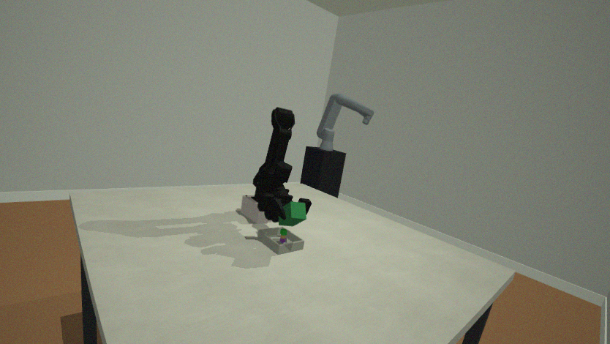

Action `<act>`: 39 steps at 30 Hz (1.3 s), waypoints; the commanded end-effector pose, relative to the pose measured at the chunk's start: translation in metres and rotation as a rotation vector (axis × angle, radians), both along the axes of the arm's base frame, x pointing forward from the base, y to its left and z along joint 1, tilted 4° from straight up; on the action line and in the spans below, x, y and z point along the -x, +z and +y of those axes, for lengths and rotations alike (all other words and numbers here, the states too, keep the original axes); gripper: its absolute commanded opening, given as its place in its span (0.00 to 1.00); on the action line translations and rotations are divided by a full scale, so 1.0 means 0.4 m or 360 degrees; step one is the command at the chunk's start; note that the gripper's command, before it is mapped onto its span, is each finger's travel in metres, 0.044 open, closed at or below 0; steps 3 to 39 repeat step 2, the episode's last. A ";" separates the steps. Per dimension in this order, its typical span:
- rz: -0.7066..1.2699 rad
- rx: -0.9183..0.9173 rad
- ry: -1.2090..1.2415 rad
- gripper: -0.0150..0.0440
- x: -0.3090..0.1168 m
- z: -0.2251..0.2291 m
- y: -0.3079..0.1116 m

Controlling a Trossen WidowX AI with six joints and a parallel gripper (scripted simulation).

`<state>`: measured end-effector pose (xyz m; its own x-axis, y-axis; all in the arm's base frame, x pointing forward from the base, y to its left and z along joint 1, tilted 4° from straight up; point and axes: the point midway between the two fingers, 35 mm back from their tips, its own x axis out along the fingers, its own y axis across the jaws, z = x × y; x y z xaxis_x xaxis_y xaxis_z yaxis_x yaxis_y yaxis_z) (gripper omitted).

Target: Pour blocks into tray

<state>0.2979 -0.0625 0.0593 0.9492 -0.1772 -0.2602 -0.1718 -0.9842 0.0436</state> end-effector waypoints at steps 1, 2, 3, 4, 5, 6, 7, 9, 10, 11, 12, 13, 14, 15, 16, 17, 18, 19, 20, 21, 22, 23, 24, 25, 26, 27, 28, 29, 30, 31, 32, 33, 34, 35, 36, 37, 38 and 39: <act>-0.0001 -0.0002 -0.0002 0.25 0.001 0.000 0.000; 0.0000 0.0000 0.0000 0.25 0.000 0.000 0.000; 0.0000 0.0000 0.0000 0.25 0.000 0.000 0.000; 0.0000 0.0000 0.0000 0.25 0.000 0.000 0.000; 0.0000 0.0000 0.0000 0.25 0.000 0.000 0.000; 0.0000 0.0000 0.0000 0.25 0.000 0.000 0.000; 0.0000 0.0000 0.0000 0.25 0.000 0.000 0.000; 0.0000 0.0000 0.0000 0.25 0.000 0.000 0.000; 0.0000 0.0000 0.0000 0.25 0.000 0.000 0.000; 0.0000 0.0000 0.0000 0.25 0.000 0.000 0.000; 0.0000 0.0000 0.0000 0.25 0.000 0.000 0.000; 0.0000 0.0000 0.0000 0.25 0.000 0.000 0.000; 0.0000 0.0000 0.0000 0.25 0.000 0.000 0.000; 0.0000 0.0000 0.0000 0.25 0.000 0.000 0.000; 0.0000 0.0000 0.0000 0.25 0.000 0.000 0.000; 0.0000 0.0000 0.0000 0.25 0.000 0.000 0.000; 0.0000 0.0000 0.0000 0.25 0.000 0.000 0.000; 0.0000 0.0000 0.0000 0.25 0.000 0.000 0.000; 0.0000 0.0000 0.0000 0.25 0.000 0.000 0.000; 0.0000 0.0000 0.0000 0.25 0.000 0.000 0.000; 0.0000 0.0000 0.0000 0.25 0.000 0.000 0.000; 0.0000 0.0000 0.0000 0.25 0.000 0.000 0.000; 0.0000 0.0000 0.0000 0.25 0.000 0.000 0.000; 0.0000 0.0000 0.0000 0.25 0.000 0.000 0.000; 0.0000 0.0000 0.0000 0.25 0.000 0.000 0.000; 0.0000 0.0000 0.0000 0.25 0.000 0.000 0.000; 0.0000 0.0000 0.0000 0.25 0.000 0.000 0.000; 0.0000 0.0000 0.0000 0.25 0.000 0.000 0.000; 0.0000 0.0000 0.0000 0.25 0.000 0.000 0.000; 0.0000 0.0000 0.0000 0.25 0.000 0.000 0.000; 0.0000 0.0000 0.0000 0.25 0.000 0.000 0.000; 0.0000 0.0000 0.0000 0.25 0.000 0.000 0.000; 0.0000 0.0000 0.0000 0.25 0.000 0.000 0.000; 0.0000 0.0000 0.0000 0.25 0.000 0.000 0.000; 0.0000 0.0000 0.0000 0.25 0.000 0.000 0.000; 0.0000 0.0000 0.0000 0.25 0.000 0.000 0.000; 0.0000 0.0000 0.0000 0.25 0.000 0.000 0.000; 0.0000 0.0000 0.0000 0.25 0.000 0.000 0.000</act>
